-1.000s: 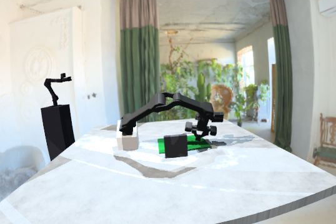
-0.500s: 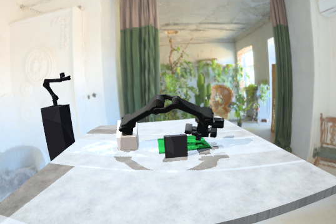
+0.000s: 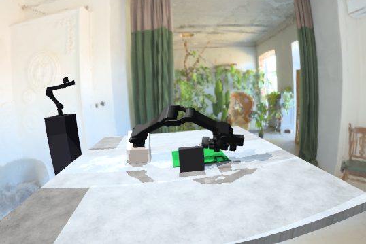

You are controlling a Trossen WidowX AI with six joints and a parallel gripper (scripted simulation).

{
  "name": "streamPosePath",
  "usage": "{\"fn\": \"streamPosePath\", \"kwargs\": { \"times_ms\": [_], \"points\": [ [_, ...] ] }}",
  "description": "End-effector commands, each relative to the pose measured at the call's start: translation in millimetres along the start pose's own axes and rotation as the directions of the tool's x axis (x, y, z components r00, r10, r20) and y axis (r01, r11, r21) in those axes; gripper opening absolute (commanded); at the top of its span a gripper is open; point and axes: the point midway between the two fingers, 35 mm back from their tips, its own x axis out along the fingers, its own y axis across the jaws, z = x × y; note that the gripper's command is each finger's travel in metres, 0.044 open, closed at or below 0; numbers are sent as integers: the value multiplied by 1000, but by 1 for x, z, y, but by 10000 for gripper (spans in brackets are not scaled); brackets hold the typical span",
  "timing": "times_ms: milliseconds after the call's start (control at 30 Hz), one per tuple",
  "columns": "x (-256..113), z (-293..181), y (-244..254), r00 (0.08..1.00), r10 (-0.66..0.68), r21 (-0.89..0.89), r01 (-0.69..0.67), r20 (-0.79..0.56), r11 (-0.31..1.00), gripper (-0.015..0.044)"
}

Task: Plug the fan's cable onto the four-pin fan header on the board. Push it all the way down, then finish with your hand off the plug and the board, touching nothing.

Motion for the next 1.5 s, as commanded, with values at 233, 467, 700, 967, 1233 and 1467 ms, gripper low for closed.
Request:
{"fn": "streamPosePath", "kwargs": {
  "times_ms": [233, 467, 700, 967, 1233, 1467],
  "points": [
    [-11, 0, -3, 989, -46, -29, 51, 138, 998, 0],
    [-18, -1, -5, 972, -78, -44, 90, 223, 995, 0],
    [-27, -2, -7, 945, -114, -56, 138, 306, 989, 0],
    [-36, -4, -8, 914, -149, -65, 187, 378, 980, 0],
    [-34, -2, -7, 924, -137, -58, 169, 358, 984, 0],
    [-35, 0, -7, 923, -138, -59, 170, 359, 984, 0]
  ]
}}
